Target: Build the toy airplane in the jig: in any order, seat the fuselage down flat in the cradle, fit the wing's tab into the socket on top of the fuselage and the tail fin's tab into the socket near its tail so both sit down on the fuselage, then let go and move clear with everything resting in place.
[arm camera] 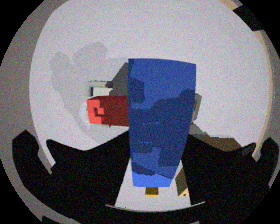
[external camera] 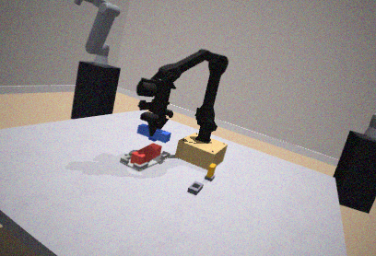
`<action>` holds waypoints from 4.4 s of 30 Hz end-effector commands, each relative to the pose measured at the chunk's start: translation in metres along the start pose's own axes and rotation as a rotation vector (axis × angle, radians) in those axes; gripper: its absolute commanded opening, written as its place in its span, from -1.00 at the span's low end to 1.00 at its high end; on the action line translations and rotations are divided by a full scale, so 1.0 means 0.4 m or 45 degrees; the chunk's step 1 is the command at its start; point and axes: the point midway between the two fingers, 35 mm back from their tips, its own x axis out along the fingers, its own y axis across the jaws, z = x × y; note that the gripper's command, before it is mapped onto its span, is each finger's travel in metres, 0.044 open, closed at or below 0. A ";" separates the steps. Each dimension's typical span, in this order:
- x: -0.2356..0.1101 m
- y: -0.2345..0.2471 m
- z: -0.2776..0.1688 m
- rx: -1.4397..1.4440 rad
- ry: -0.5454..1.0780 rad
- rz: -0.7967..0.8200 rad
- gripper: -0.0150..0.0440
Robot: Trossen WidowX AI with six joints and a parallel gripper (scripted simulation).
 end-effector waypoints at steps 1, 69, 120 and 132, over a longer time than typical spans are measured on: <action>0.006 0.002 0.000 0.005 0.002 0.005 0.17; -0.117 0.003 0.001 0.005 0.002 0.005 1.00; -0.110 0.072 -0.427 -1.928 0.018 0.014 1.00; -0.115 -0.043 -0.666 -1.928 0.024 0.028 1.00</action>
